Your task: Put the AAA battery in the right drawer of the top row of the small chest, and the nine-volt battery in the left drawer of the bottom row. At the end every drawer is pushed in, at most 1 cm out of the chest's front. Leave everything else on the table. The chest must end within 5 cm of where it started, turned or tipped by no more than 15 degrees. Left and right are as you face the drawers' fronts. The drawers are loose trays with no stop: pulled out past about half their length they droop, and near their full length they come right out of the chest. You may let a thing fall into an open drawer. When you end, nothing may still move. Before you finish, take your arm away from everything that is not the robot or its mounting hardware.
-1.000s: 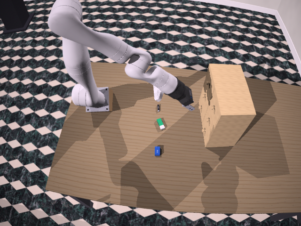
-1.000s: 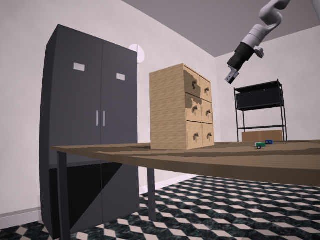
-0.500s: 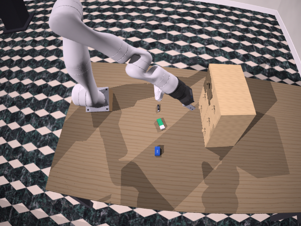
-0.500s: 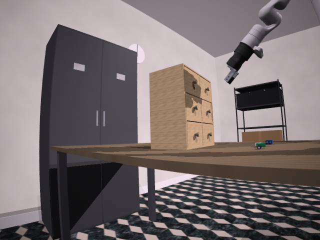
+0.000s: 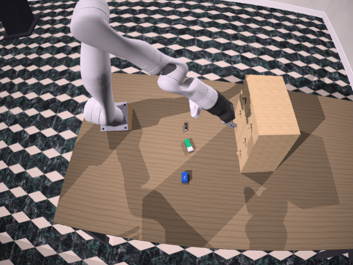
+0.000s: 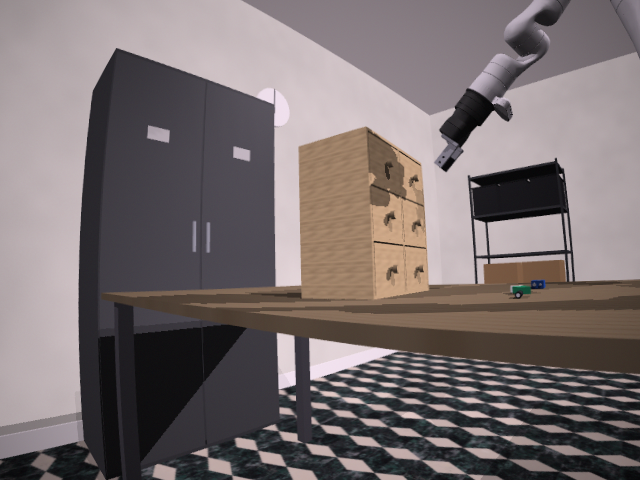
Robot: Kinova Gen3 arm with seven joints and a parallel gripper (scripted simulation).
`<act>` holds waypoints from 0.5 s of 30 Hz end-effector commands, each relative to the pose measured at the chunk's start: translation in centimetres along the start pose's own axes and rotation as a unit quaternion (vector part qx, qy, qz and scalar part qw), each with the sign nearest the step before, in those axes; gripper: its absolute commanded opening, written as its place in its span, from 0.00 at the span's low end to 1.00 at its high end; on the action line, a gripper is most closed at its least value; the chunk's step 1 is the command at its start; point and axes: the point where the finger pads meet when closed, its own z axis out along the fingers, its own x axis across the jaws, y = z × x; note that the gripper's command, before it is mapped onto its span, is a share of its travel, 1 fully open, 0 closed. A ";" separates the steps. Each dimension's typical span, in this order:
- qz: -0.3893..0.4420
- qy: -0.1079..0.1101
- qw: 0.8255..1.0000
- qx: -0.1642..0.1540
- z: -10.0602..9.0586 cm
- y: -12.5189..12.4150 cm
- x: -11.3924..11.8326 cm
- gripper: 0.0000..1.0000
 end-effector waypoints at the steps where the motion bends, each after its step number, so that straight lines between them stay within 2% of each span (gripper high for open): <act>1: 0.006 -0.008 1.000 0.004 1.3 0.1 -1.0 0.67; 8: 0.006 -0.008 1.000 0.004 2.9 0.9 -1.0 0.67; 15: 0.006 -0.008 1.000 0.004 3.3 1.1 -1.0 0.67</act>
